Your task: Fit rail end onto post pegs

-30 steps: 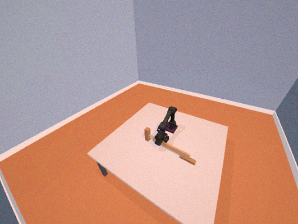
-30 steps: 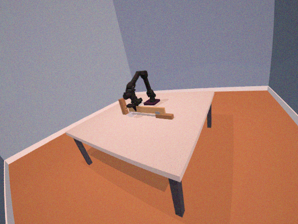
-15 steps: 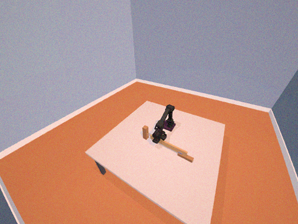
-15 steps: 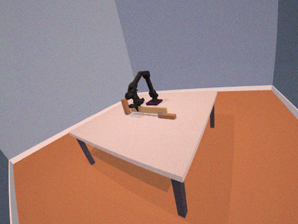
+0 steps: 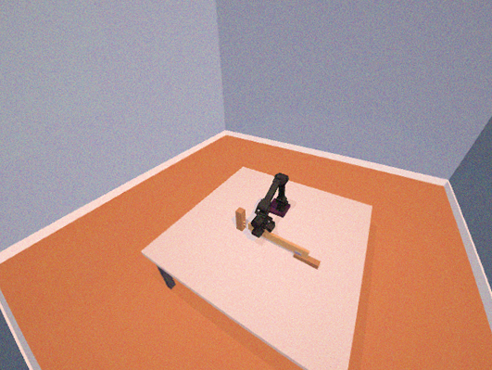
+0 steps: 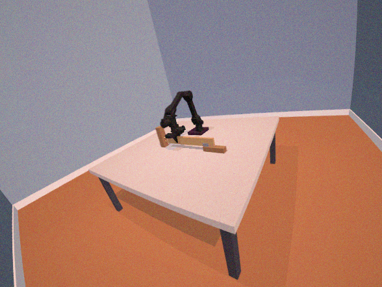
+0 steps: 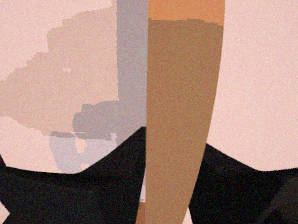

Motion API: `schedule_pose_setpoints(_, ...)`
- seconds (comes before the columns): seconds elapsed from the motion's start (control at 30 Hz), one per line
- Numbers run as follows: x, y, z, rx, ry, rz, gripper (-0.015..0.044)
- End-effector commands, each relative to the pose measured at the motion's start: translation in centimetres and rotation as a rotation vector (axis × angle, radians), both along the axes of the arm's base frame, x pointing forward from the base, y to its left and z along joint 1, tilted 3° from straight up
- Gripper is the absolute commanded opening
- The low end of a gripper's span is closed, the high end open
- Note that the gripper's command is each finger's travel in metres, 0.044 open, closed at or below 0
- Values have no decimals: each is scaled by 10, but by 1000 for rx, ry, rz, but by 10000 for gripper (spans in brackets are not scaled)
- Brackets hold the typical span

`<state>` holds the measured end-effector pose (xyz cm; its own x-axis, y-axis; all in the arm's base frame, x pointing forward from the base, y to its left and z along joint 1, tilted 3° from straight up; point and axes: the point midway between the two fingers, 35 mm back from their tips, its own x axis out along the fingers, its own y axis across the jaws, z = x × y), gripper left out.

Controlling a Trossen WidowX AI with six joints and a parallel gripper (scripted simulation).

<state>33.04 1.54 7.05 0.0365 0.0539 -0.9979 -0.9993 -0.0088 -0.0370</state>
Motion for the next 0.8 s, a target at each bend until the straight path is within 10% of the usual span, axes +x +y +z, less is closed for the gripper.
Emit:
schedule_pose_setpoints(0.0,1,-2,0,1,-5,1,0)
schedule_pose_setpoints(0.77,1,-9,0,0,-5,1,0)
